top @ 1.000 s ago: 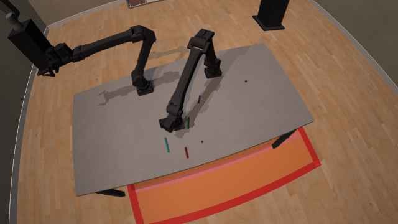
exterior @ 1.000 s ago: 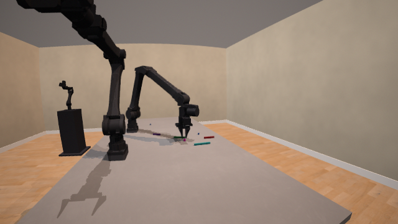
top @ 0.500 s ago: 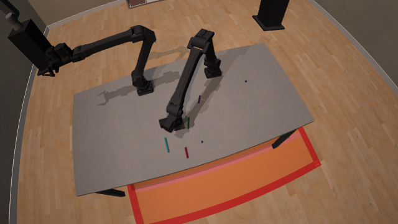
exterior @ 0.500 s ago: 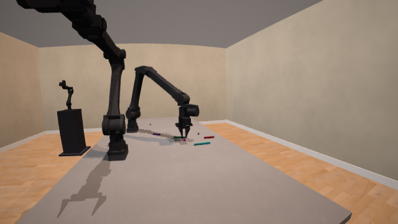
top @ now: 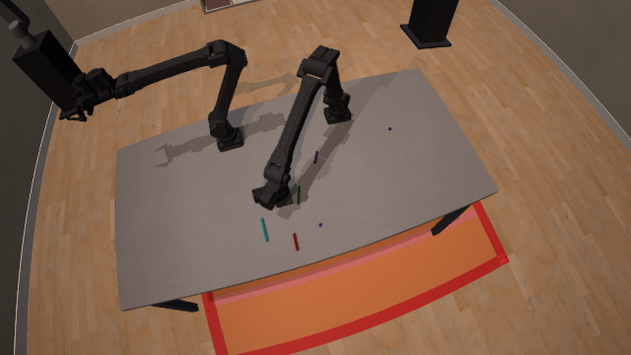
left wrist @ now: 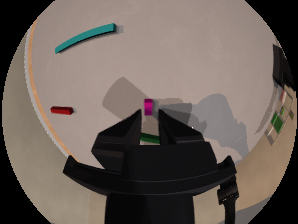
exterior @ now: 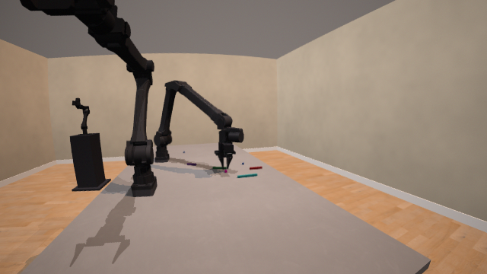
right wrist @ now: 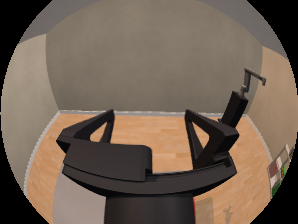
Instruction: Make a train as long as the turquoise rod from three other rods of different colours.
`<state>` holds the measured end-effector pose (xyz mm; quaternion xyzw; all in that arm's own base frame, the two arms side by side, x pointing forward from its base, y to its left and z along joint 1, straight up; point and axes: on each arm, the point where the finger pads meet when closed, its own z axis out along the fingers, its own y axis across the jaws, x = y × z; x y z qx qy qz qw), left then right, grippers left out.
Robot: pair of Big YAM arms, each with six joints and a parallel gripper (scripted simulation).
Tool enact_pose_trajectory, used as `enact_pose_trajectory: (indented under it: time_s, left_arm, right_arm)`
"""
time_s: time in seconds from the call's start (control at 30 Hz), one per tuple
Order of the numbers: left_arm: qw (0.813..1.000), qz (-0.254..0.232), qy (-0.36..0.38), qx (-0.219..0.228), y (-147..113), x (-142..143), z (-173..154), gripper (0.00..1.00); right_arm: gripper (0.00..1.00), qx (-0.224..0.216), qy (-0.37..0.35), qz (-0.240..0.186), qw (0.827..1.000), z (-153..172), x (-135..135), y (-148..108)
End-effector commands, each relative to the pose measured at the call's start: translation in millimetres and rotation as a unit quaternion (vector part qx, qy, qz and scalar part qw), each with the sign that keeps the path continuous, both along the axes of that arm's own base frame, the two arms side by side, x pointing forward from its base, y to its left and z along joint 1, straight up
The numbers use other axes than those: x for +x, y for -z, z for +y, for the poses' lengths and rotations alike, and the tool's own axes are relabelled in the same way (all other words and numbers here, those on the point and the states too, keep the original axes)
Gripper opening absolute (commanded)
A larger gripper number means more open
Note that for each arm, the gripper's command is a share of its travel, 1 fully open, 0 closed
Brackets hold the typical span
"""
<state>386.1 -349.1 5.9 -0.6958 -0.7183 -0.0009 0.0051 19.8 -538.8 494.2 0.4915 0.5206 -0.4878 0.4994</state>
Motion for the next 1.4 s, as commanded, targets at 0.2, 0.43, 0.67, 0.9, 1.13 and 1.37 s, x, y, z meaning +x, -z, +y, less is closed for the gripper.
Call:
enact_pose_trajectory:
  time_s: [0.2,0.43,0.67,0.9,1.13,1.37]
  left_arm:
    - [1.000,-0.016,0.005,-0.017,-14,23,-15,0.23]
    - [0.999,-0.022,0.005,-0.023,-9,26,-18,0.23]
    - [0.999,-0.026,0.005,-0.026,-13,26,-18,0.23]
    - [1.000,-0.017,0.005,-0.018,4,23,-15,0.23]
    - [1.000,-0.021,0.005,-0.021,-4,22,-14,0.23]
    - [1.000,-0.021,0.005,-0.021,-4,22,-14,0.23]
  right_arm:
    - [1.00,-0.012,0.004,-0.009,1.000,-6,-3,-6]
    - [1.00,-0.012,0.004,-0.009,1.000,-6,-3,-6]
    - [1.00,-0.012,0.004,-0.009,1.000,-6,-3,-6]
    - [1.00,-0.012,0.004,-0.009,1.000,-6,-3,-6]
    - [1.00,-0.012,0.004,-0.009,1.000,-6,-3,-6]
    - [1.00,-0.012,0.004,-0.009,1.000,-6,-3,-6]
